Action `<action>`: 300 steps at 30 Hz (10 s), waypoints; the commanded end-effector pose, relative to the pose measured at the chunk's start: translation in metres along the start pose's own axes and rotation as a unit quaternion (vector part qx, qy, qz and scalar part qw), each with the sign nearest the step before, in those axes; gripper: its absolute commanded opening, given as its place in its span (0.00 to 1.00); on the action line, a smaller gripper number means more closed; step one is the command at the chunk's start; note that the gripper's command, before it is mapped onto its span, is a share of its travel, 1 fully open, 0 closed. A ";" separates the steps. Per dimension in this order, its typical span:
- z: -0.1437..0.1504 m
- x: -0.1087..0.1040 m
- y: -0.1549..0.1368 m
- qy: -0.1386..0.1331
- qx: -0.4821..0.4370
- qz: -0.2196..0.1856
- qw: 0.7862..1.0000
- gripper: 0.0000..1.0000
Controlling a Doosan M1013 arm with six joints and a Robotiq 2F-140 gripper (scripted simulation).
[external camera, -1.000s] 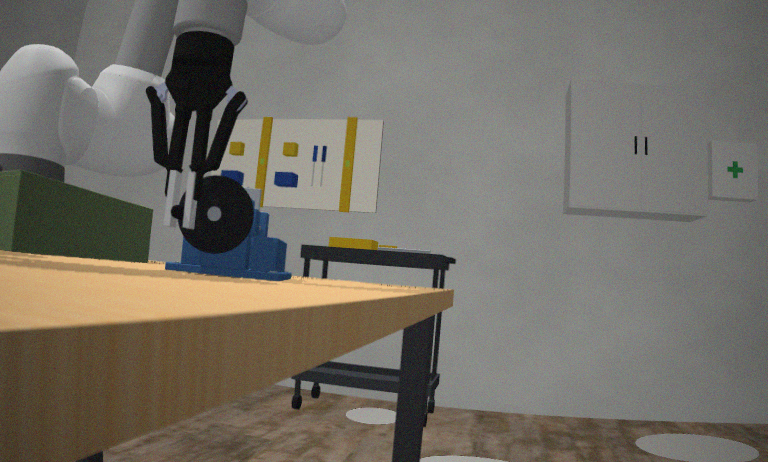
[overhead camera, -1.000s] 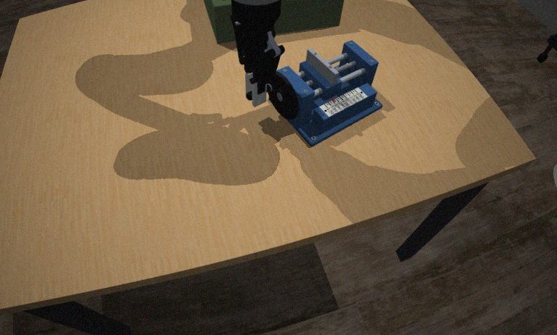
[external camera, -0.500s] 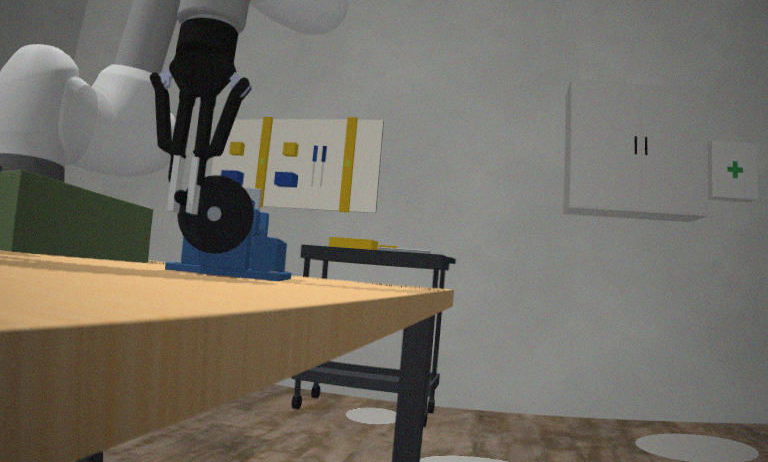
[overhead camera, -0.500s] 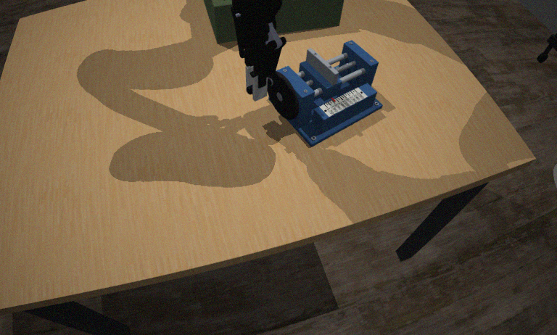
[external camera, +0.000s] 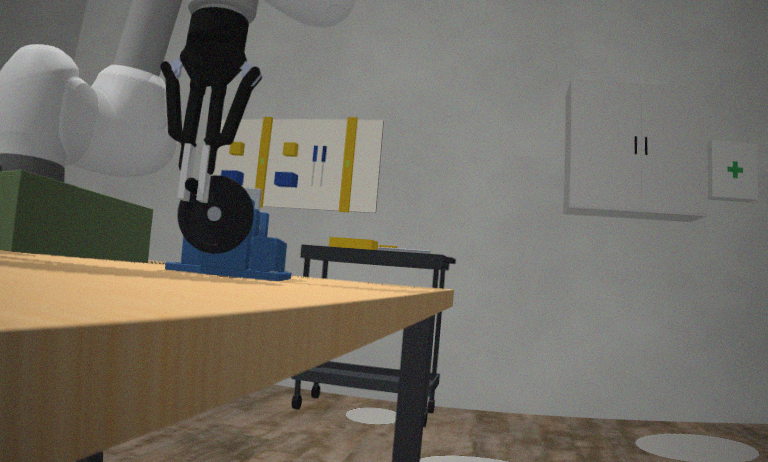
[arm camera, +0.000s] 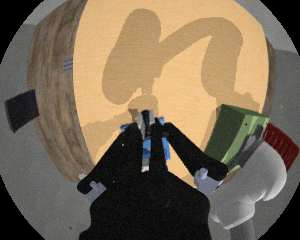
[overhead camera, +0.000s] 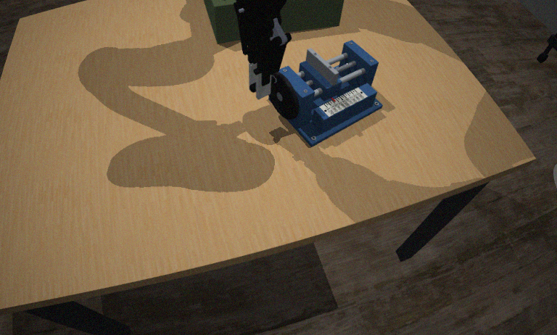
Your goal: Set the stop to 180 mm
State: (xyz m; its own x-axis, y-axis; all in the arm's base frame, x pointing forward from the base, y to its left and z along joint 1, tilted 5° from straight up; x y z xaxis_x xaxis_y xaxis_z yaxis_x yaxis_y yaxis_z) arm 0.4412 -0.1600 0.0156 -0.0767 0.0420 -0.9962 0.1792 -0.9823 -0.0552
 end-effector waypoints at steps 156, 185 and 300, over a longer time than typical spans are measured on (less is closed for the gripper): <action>-0.050 0.006 -0.002 0.001 0.000 0.000 1.000 0.04; -0.055 0.039 -0.002 0.001 0.000 0.000 1.000 0.04; -0.029 0.063 -0.001 0.001 0.000 0.000 1.000 0.04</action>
State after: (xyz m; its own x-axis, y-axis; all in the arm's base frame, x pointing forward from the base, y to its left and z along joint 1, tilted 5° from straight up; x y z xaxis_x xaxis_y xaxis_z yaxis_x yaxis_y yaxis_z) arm 0.4702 -0.1500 -0.0474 -0.0723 0.0425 -0.9965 0.1771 -0.9827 -0.0548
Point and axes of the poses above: the point where the finger pads meet when closed, its own x axis out along the fingers, its own z axis across the jaws, y = z × x, the point moved 3 cm from there along -x, back along the fingers, and after that the axes turned 2 degrees about x, right-handed, at the moved point
